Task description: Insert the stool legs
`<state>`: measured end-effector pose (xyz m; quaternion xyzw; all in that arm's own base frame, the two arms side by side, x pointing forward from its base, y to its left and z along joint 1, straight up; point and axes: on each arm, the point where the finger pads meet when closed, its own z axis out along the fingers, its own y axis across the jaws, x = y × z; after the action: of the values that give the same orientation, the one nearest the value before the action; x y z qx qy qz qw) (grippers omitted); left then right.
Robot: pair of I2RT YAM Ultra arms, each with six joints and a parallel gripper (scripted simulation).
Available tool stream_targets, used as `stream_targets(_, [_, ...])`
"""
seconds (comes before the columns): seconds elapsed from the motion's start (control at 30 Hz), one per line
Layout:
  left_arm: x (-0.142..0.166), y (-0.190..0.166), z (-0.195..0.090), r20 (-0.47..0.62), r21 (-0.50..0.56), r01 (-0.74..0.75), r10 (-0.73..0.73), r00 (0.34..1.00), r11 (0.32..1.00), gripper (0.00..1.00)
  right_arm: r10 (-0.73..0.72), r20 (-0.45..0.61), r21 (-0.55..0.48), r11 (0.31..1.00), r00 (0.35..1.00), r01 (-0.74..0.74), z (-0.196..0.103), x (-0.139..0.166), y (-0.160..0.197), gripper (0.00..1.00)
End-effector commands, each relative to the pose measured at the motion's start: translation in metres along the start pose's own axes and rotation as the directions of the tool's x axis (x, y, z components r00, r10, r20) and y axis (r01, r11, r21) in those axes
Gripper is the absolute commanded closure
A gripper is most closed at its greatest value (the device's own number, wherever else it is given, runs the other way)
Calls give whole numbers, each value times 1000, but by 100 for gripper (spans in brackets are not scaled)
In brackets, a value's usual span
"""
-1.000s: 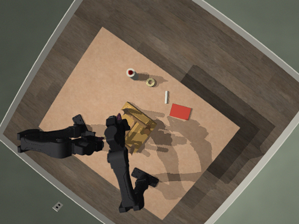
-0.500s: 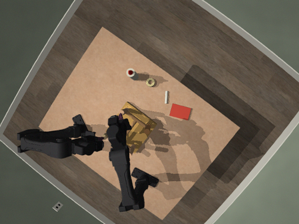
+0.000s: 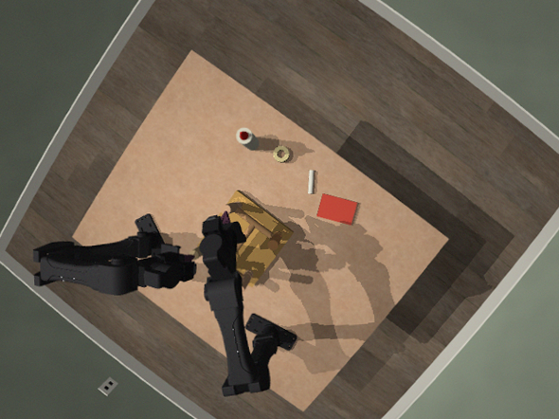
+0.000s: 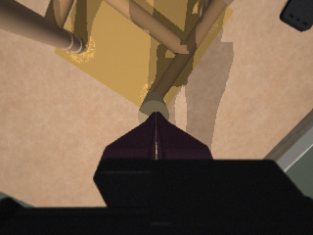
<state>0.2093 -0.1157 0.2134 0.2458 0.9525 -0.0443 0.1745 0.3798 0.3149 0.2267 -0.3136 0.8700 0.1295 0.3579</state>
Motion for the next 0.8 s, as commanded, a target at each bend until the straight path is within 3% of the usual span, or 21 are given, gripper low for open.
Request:
stream_targets(0.0, [-8,3,-12,59,-1,9,-9,998,1000,100,1,81,11,1000,997,-2,-21,-25,-5,100])
stream_targets(0.13, [9,0,9,-51,2,-1,1,999,1000,100,2,-3,11,1000,1000,-2,3,-1,-5,100])
stream_targets(0.23, [16,0,14,-75,2,-1,1,997,1000,100,2,28,11,1000,1000,-2,-11,-9,-5,100])
stream_targets(0.27, [19,0,15,-89,3,-1,1,996,1000,100,0,-44,1,1000,999,0,8,14,0,100])
stream_targets(0.4, [28,-1,18,-129,3,0,1,992,1000,100,0,-92,2,1000,996,0,25,37,-1,100])
stream_targets(0.43, [-8,-4,-5,10,12,-14,14,1000,1000,100,2,2,10,1000,1000,-2,-1,3,-5,100])
stream_targets(0.5, [-5,-3,-8,23,10,-14,13,1000,1000,100,1,52,9,1000,999,-2,-13,-13,-4,100])
stream_targets(0.53, [9,0,9,-54,1,-1,1,999,1000,100,1,66,9,1000,998,-2,-17,-17,-4,100])
stream_targets(0.6, [9,0,9,-54,1,-1,1,999,1000,100,1,66,9,1000,998,-2,-17,-17,-4,100])
stream_targets(0.67, [13,0,11,-76,1,-1,1,997,1000,100,2,-12,9,1000,1000,-2,6,3,-5,100])
stream_targets(0.77, [20,0,13,-108,2,-1,1,994,1000,100,2,7,9,1000,1000,-2,-1,-3,-5,100])
